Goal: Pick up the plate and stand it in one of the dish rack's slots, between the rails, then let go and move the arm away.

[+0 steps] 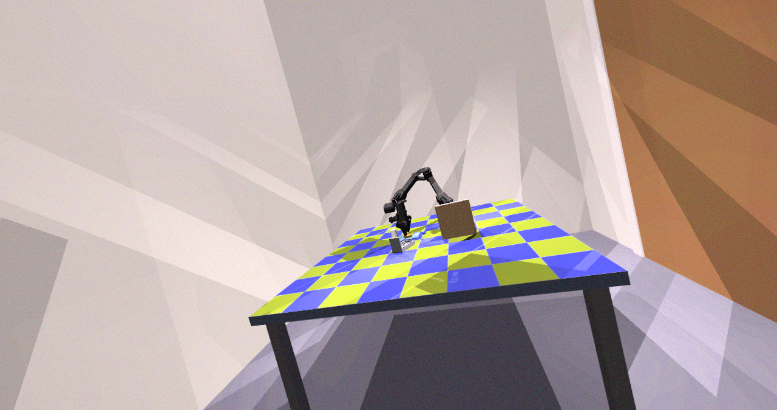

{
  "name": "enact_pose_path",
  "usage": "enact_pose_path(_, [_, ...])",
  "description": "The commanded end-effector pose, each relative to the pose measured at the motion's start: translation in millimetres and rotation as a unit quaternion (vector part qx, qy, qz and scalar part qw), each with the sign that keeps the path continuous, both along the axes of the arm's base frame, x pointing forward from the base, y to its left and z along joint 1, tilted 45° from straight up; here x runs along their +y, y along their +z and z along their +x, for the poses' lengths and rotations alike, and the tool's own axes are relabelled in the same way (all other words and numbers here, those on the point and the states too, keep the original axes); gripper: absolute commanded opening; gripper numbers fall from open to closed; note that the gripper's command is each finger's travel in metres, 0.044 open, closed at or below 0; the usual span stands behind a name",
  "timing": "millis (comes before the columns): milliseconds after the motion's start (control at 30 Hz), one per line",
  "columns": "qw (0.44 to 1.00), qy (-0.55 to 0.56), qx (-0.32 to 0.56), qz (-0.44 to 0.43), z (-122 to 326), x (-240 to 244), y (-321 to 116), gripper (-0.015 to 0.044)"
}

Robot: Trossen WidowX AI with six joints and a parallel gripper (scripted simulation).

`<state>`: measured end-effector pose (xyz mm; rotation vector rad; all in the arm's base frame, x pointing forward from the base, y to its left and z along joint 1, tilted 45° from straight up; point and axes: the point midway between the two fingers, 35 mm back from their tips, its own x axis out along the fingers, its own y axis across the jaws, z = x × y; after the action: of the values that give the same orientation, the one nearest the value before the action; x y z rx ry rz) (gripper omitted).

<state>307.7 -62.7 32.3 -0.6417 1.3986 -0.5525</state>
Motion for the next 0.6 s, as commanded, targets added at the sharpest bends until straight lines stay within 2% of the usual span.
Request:
enact_pose_path(0, [1.0,0.001,0.005,-0.004,-0.8,-4.9,-6.2,0.04])
enact_pose_path(233, [1.0,0.001,0.006,-0.005,-1.1,-11.2,-12.1,0.04])
enact_pose_path(300, [1.0,0.001,0.006,-0.005,-1.1,-11.2,-12.1,0.0367])
enact_pose_path(567, [1.0,0.001,0.006,-0.005,-1.1,-11.2,-12.1,0.0353])
